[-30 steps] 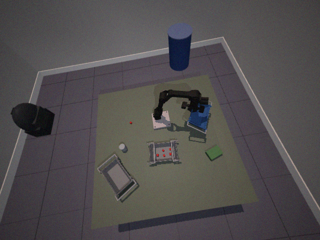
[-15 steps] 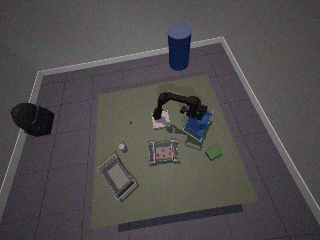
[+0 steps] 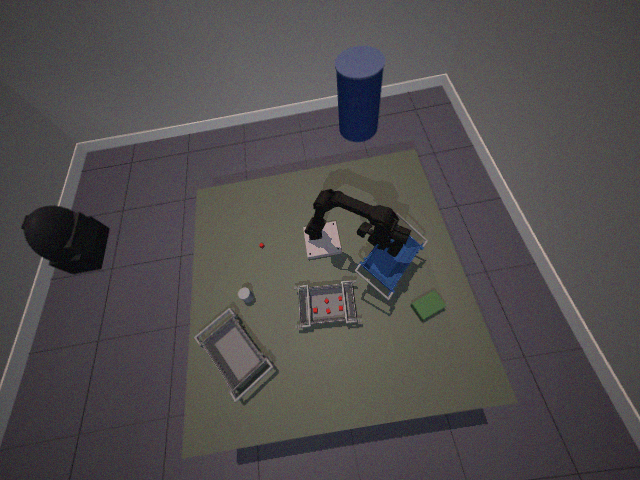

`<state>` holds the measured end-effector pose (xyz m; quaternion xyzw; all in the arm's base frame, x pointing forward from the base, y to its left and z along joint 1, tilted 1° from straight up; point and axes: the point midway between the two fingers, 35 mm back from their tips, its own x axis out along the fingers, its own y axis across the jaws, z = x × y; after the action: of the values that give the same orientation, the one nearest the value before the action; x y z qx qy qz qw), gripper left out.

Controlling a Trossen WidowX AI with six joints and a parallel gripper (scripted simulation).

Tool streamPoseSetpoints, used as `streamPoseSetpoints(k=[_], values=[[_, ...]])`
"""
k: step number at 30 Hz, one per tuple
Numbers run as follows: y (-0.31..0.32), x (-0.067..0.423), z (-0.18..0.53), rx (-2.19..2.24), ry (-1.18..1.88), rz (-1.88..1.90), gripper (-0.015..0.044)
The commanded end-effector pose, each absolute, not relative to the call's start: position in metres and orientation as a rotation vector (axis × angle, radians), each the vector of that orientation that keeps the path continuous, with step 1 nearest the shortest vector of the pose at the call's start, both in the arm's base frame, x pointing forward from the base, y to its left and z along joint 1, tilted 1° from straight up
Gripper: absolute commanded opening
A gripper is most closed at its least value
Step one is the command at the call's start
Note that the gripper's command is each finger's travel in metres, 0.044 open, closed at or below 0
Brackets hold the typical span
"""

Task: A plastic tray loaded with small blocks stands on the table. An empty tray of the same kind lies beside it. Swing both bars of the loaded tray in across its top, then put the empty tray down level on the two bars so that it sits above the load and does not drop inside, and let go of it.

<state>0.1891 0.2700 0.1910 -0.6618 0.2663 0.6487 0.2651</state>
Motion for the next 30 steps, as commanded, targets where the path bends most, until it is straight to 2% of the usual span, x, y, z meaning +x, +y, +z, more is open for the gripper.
streamPoseSetpoints(k=[1,30], values=[[0.262,0.200,0.197,-1.762,0.723,1.719,0.0000],[0.178,0.276,0.199,-1.548,0.941,1.499,0.0000]])
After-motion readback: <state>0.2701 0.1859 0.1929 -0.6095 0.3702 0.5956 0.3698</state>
